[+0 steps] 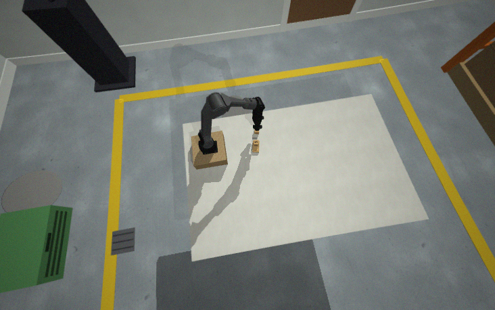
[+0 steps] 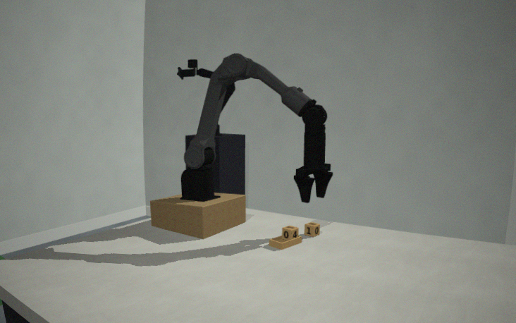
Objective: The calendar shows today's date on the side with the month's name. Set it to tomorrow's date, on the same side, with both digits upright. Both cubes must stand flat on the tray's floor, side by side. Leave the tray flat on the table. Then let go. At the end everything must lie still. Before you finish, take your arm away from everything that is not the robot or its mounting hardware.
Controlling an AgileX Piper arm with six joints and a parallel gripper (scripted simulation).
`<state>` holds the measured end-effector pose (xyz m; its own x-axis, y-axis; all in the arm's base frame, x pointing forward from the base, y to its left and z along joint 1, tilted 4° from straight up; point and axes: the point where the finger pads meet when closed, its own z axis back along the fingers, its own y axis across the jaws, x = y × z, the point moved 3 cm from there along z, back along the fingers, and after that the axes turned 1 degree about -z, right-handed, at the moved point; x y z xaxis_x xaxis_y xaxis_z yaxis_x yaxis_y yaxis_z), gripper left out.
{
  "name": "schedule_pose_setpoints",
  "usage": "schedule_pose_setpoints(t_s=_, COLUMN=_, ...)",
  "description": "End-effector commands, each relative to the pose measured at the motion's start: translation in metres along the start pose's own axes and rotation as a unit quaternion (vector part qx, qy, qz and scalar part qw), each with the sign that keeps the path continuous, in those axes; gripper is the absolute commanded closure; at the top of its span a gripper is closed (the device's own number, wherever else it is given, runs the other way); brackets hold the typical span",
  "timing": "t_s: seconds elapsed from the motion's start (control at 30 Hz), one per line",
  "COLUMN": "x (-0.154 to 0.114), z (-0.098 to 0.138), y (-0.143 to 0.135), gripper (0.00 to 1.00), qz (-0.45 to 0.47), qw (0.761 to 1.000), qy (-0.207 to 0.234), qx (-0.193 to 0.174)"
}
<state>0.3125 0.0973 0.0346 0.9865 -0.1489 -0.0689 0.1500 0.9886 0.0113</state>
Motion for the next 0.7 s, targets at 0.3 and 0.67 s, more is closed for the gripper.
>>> schedule_pose_setpoints(t_s=0.3, x=0.0001, z=-0.0037, y=0.0, gripper=0.0, qz=0.25, qw=0.968, qy=0.0, qx=0.0)
schedule_pose_setpoints(t_s=0.67, x=0.0003, z=-0.0082, y=0.0004, gripper=0.0, qz=0.603, qw=0.798, qy=0.0, qx=0.0)
